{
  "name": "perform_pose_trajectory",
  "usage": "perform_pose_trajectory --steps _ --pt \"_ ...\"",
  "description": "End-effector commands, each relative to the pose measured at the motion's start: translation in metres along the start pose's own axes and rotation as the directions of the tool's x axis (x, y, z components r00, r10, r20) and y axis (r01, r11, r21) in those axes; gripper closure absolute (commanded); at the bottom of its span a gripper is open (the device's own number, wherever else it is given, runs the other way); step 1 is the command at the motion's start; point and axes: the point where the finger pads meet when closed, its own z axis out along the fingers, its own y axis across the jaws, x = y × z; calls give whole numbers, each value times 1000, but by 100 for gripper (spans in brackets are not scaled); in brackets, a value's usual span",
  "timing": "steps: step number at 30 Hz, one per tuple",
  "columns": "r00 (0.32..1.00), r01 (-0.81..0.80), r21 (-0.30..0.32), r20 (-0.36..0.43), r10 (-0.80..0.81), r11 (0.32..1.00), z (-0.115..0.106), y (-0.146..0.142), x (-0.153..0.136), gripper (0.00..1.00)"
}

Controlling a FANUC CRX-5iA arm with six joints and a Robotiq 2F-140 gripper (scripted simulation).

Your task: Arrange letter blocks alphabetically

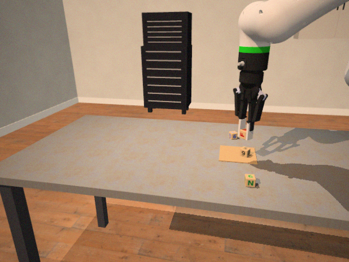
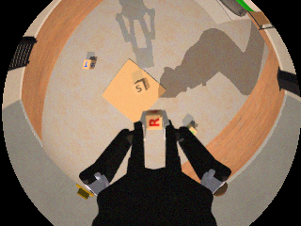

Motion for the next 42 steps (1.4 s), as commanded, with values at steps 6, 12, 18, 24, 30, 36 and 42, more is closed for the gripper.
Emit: perform_pose_trajectory --steps 6,12,18,24,30,36,42 --pt "968 253 -9 6 -253 968 0 -9 1 84" --pt "904 427 -7 8 -427 904 -1 -15 3 84" --pt "816 578 -6 9 -578 816 -1 -21 4 84" --pt "744 668 -5 10 -668 744 -1 -25 5 84" --pt "689 725 -4 10 -725 689 -1 -28 5 84" --pt "686 728 -4 10 -728 686 -1 -28 5 84" --pt "686 728 -4 10 -728 686 -1 -28 5 84"
